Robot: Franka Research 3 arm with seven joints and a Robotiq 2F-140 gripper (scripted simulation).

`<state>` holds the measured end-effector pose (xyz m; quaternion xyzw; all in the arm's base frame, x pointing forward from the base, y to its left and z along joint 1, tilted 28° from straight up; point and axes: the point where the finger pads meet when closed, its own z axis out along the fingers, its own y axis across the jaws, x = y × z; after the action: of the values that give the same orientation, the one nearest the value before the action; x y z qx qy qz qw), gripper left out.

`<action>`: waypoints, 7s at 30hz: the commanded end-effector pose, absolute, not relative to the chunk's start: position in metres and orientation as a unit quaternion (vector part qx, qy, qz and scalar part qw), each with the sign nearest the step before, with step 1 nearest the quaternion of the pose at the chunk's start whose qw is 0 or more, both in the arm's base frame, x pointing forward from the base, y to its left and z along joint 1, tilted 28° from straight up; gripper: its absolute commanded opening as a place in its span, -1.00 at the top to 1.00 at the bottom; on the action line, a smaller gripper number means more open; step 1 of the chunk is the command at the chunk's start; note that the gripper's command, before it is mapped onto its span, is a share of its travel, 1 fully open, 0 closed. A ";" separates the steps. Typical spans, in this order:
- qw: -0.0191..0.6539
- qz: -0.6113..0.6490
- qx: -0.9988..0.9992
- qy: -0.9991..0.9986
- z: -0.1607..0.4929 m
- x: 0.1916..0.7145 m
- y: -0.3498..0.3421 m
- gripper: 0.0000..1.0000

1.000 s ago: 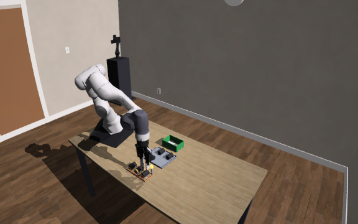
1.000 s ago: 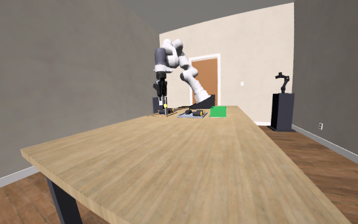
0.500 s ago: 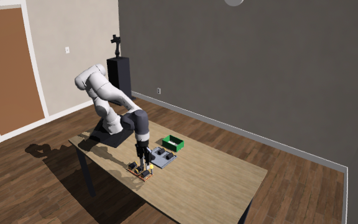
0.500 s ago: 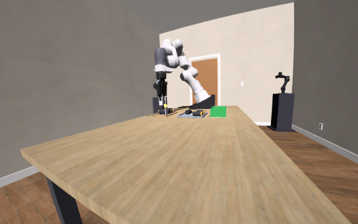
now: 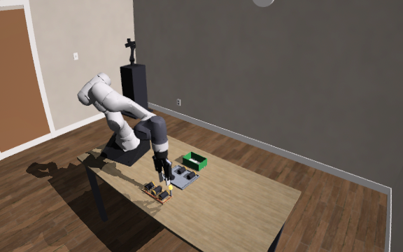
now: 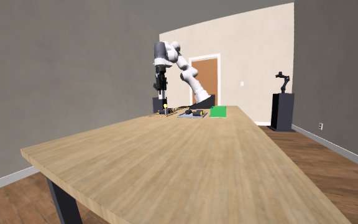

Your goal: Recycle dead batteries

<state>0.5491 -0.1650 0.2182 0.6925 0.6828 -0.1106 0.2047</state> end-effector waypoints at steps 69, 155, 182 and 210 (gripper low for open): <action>0.204 -0.126 0.707 0.666 0.163 0.543 -0.198 0.41; 0.204 -0.126 0.707 0.666 0.164 0.545 -0.199 0.41; 0.204 -0.126 0.707 0.666 0.133 0.549 -0.214 0.41; 0.204 -0.126 0.707 0.666 0.124 0.550 -0.219 0.68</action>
<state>0.5478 -0.2194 0.1234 0.7095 0.6628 -0.1270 0.2028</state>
